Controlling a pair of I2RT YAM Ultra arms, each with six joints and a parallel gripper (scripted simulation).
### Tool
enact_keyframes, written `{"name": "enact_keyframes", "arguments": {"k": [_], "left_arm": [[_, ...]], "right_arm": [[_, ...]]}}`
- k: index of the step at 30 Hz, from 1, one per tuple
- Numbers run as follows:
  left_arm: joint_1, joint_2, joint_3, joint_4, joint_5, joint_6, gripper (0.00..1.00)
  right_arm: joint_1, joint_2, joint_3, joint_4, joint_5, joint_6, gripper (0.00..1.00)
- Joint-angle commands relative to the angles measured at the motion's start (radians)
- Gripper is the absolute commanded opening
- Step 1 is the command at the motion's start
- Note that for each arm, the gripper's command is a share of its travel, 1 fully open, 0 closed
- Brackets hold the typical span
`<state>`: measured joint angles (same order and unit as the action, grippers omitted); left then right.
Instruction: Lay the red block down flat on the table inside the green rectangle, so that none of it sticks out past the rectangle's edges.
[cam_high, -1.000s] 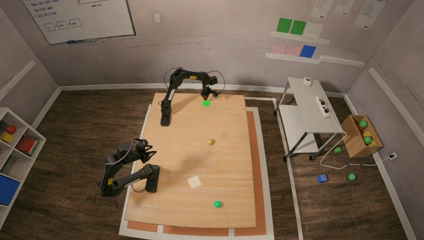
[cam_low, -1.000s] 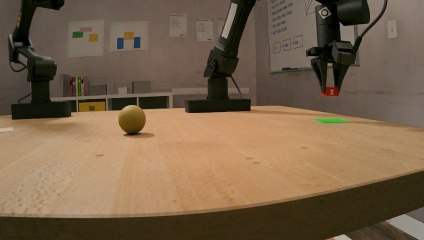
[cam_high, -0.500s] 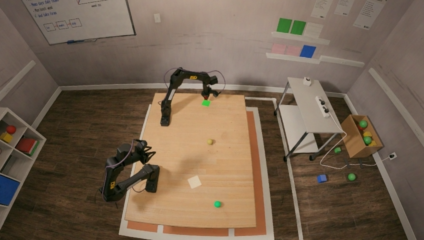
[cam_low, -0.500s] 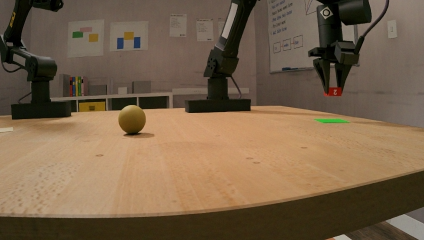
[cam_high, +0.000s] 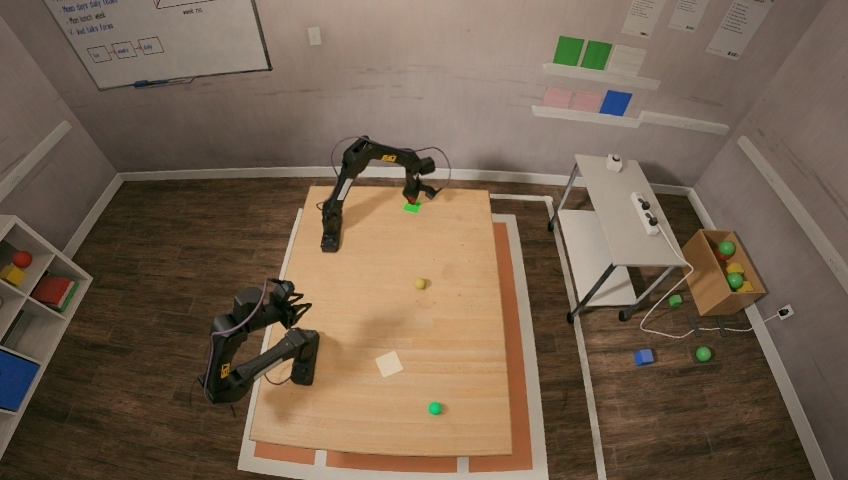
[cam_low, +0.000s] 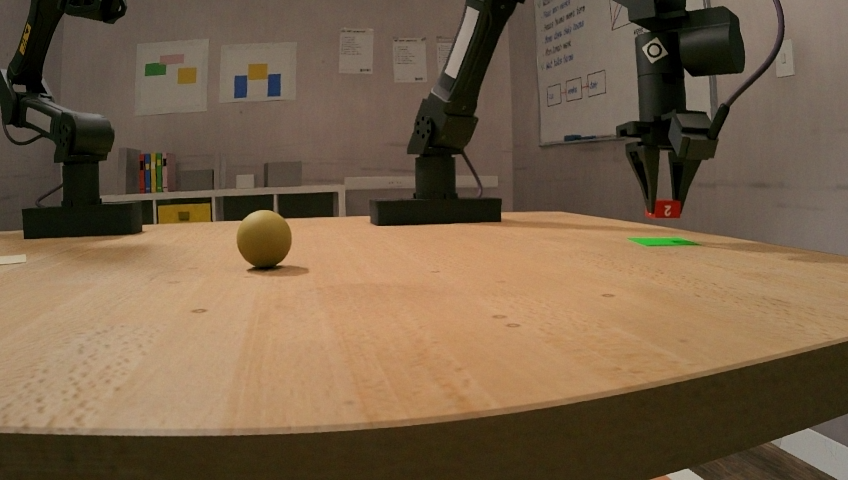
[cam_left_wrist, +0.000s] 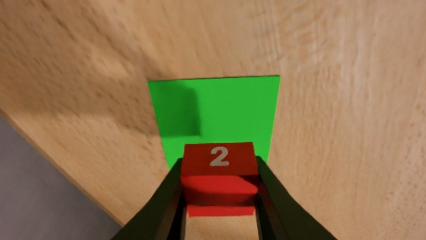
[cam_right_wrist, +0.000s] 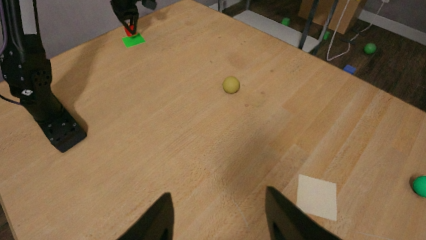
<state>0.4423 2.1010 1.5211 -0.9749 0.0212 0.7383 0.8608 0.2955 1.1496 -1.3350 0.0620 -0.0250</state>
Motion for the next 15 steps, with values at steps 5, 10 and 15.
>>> {"name": "enact_keyframes", "arguments": {"k": [5, 10, 15], "left_arm": [[0.0, 0.02, -0.025, 0.053, -0.005, -0.006, 0.27], [-0.002, 0.024, -0.028, 0.06, -0.005, -0.007, 0.27], [-0.002, 0.027, -0.032, 0.067, -0.005, -0.006, 0.27]], "right_arm": [[0.002, 0.001, 0.025, -0.012, 0.008, 0.001, 0.46], [0.002, 0.001, 0.025, -0.012, 0.008, 0.001, 0.46], [0.002, 0.001, 0.025, -0.012, 0.008, 0.001, 0.46]]}}
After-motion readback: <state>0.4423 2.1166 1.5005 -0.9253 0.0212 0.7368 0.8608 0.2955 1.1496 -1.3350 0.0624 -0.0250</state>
